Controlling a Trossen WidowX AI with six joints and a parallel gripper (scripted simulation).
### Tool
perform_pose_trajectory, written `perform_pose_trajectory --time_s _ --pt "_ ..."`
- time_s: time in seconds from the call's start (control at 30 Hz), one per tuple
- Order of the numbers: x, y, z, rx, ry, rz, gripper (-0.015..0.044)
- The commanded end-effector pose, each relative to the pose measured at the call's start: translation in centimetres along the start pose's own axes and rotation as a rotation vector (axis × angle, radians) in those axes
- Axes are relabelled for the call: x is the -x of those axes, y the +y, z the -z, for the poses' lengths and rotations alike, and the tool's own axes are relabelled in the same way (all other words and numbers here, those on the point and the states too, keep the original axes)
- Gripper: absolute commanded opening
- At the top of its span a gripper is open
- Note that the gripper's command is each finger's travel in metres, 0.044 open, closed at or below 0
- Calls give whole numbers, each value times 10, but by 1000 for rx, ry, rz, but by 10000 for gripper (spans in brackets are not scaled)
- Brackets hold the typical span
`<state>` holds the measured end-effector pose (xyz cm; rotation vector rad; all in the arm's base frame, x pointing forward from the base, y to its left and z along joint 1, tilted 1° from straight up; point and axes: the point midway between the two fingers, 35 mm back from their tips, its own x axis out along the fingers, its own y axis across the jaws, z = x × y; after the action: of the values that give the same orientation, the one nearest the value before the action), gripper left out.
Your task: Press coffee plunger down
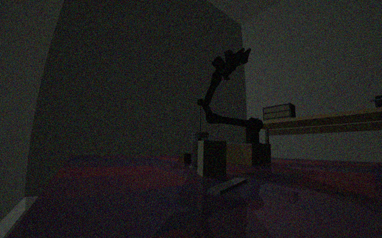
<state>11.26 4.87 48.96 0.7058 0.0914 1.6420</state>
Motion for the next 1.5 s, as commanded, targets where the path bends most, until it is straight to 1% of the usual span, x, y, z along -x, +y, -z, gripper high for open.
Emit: perform_pose_trajectory --time_s 0.0,0.03,0.13,0.3,0.5,0.7,0.93,1.17,1.3,1.47 --pt "0 1 0 6 -1 4 426" --pt "0 3 1 18 -3 12 440" --pt "-1 14 6 86 -11 61 440" --pt "-12 33 22 240 -12 195 440" --pt "-34 32 46 379 18 376 440" --pt "-57 8 64 510 72 580 440" --pt "-71 -47 75 588 149 832 440" --pt "-53 -116 76 588 225 1093 440" --pt "-28 -155 73 554 260 1244 440" --pt "15 -202 67 473 281 1432 440"
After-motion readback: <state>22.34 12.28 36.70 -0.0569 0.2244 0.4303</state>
